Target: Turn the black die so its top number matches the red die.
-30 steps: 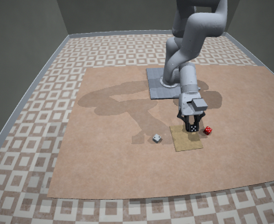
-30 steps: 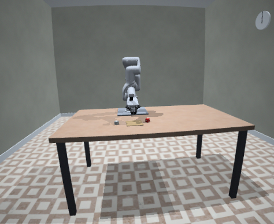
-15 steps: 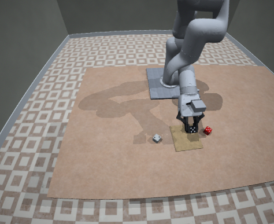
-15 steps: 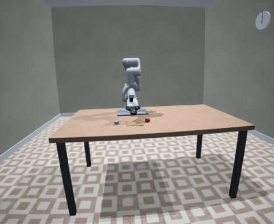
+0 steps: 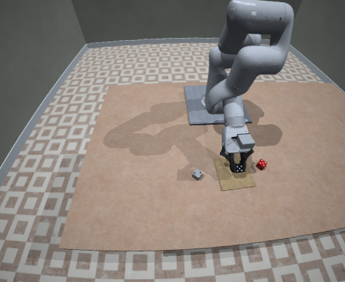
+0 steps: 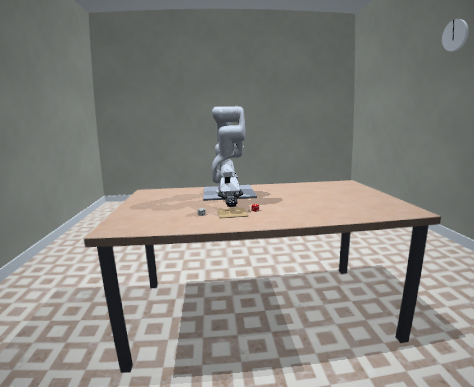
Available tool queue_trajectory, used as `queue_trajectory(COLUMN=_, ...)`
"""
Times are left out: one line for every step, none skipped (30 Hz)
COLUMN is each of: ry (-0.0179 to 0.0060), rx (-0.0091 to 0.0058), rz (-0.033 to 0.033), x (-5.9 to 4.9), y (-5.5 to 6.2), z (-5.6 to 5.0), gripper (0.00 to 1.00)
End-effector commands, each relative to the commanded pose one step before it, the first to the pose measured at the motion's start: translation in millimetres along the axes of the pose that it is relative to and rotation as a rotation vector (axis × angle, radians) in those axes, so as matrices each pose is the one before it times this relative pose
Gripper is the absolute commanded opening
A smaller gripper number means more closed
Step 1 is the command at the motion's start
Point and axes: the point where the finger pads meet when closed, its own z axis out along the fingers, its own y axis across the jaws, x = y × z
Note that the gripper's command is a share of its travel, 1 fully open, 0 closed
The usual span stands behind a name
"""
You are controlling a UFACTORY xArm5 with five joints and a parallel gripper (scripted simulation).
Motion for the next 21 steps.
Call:
queue_trajectory(ry=0.00608, rx=0.00007, rz=0.00001, x=-7.24, y=-0.15, z=6.74, gripper=0.27)
queue_trajectory(ry=0.00001, rx=0.00002, rz=0.00000, x=-1.58, y=-0.03, z=1.16, gripper=0.27)
queue_trajectory(ry=0.00000, rx=0.00002, rz=0.00000, x=-1.34, y=-0.02, z=0.96, gripper=0.27)
queue_trajectory(ry=0.00000, rx=0.00001, rz=0.00000, x=-1.09, y=-0.02, z=0.77, gripper=0.27)
queue_trajectory(ry=0.00000, rx=0.00001, rz=0.00000, x=-0.84, y=-0.01, z=0.58, gripper=0.27)
queue_trajectory(ry=0.00000, rx=0.00000, rz=0.00000, x=0.00, y=0.00, z=0.00, gripper=0.27)
queue_trajectory(ry=0.00000, rx=0.00000, rz=0.00000, x=0.00, y=0.00, z=0.00, gripper=0.27)
queue_trajectory(ry=0.00000, rx=0.00001, rz=0.00000, x=-0.60, y=-0.01, z=0.41, gripper=0.27)
queue_trajectory(ry=0.00000, rx=0.00001, rz=0.00000, x=-0.39, y=-0.01, z=0.27, gripper=0.27)
queue_trajectory(ry=0.00000, rx=0.00000, rz=0.00000, x=-0.21, y=0.00, z=0.14, gripper=0.27)
queue_trajectory(ry=0.00000, rx=0.00000, rz=0.00000, x=-0.08, y=0.00, z=0.06, gripper=0.27)
queue_trajectory(ry=0.00000, rx=0.00000, rz=0.00000, x=-0.01, y=0.00, z=0.01, gripper=0.27)
queue_trajectory(ry=0.00000, rx=0.00000, rz=0.00000, x=0.00, y=0.00, z=0.00, gripper=0.27)
queue_trajectory(ry=0.00000, rx=0.00000, rz=0.00000, x=0.00, y=0.00, z=0.00, gripper=0.27)
queue_trajectory(ry=0.00000, rx=0.00000, rz=0.00000, x=0.00, y=0.00, z=0.00, gripper=0.27)
queue_trajectory(ry=0.00000, rx=0.00000, rz=0.00000, x=0.00, y=0.00, z=0.00, gripper=0.27)
queue_trajectory(ry=0.00000, rx=0.00000, rz=0.00000, x=0.00, y=0.00, z=0.00, gripper=0.27)
queue_trajectory(ry=0.00000, rx=0.00000, rz=0.00000, x=0.00, y=0.00, z=0.00, gripper=0.27)
queue_trajectory(ry=0.00000, rx=0.00000, rz=0.00000, x=0.00, y=0.00, z=0.00, gripper=0.27)
queue_trajectory(ry=0.00000, rx=0.00000, rz=0.00000, x=0.00, y=0.00, z=0.00, gripper=0.27)
queue_trajectory(ry=0.00000, rx=0.00000, rz=0.00000, x=0.00, y=0.00, z=0.00, gripper=0.27)
